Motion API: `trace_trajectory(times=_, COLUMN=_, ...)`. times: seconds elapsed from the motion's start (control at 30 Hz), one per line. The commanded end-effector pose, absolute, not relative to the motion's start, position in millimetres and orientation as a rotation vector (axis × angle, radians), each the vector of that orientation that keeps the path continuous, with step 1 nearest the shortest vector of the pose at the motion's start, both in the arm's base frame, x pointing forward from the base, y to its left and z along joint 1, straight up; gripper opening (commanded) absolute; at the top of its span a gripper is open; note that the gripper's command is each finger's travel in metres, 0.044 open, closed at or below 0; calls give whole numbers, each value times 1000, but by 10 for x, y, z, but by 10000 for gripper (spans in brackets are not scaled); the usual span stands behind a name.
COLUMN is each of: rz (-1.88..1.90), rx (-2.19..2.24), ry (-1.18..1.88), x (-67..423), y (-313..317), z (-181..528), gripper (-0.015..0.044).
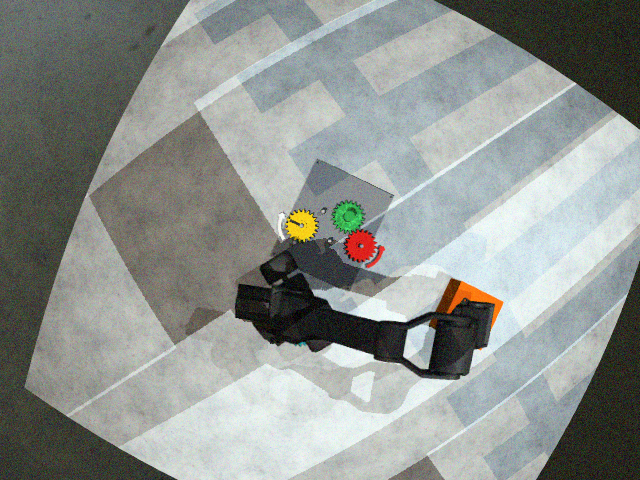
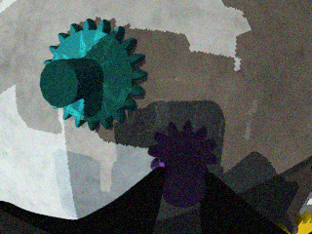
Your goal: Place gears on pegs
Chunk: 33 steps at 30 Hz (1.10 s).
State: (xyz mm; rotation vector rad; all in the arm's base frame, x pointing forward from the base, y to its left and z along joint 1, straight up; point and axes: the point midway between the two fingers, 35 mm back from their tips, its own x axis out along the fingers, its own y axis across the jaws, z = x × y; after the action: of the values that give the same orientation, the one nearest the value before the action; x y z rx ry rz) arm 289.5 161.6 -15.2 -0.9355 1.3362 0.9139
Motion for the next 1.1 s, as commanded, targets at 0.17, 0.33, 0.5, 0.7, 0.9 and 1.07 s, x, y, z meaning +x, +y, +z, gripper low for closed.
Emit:
trace_trajectory(times=0.17, rz=897, rx=-952, ry=1302, x=2986, y=1583, z=-96, gripper=0)
trace_trajectory(times=0.33, rz=888, rx=-958, ry=1290, x=3042, y=1583, z=38, gripper=0)
trace_trajectory(times=0.5, rz=891, rx=-956, ry=1294, x=3047, y=1607, z=169, gripper=0)
trace_trajectory(times=0.7, rz=895, rx=-953, ry=1299, x=3045, y=1632, z=330, gripper=0)
trace_trajectory(times=0.9, rz=900, rx=-949, ry=1304, x=3034, y=1652, z=494, gripper=0)
trace_trajectory(times=1.07, rz=903, rx=-947, ry=1309, x=3019, y=1665, z=632, gripper=0)
